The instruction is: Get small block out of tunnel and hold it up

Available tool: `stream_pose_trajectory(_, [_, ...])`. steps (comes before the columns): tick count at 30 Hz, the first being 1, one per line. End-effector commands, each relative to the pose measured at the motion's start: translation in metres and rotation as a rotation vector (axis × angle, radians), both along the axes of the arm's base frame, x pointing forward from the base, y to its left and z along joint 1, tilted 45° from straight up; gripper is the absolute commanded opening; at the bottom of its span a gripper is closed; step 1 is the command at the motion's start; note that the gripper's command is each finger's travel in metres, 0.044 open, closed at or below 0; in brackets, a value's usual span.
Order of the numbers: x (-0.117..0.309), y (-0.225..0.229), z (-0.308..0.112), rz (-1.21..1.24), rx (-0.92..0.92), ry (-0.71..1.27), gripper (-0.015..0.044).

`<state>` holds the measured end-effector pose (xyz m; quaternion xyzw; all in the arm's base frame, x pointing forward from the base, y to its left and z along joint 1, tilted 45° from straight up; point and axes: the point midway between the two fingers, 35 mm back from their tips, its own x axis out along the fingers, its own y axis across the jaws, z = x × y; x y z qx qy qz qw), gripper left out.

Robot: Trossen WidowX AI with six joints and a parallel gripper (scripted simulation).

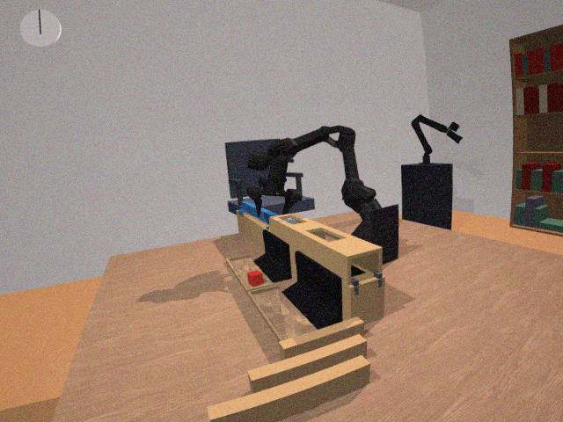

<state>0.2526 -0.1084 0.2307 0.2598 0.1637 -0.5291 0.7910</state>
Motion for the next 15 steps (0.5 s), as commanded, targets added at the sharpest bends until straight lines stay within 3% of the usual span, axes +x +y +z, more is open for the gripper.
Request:
stream_pose_trajectory(1, [0.001, -0.003, -0.005, 0.004, 0.0, 0.007, 0.044])
stream_pose_trajectory(10, [0.003, -0.014, -0.015, 0.005, -0.003, 0.006, 0.044])
stream_pose_trajectory(15, [0.003, -0.011, -0.011, 0.0, -0.002, -0.001, 0.0309])
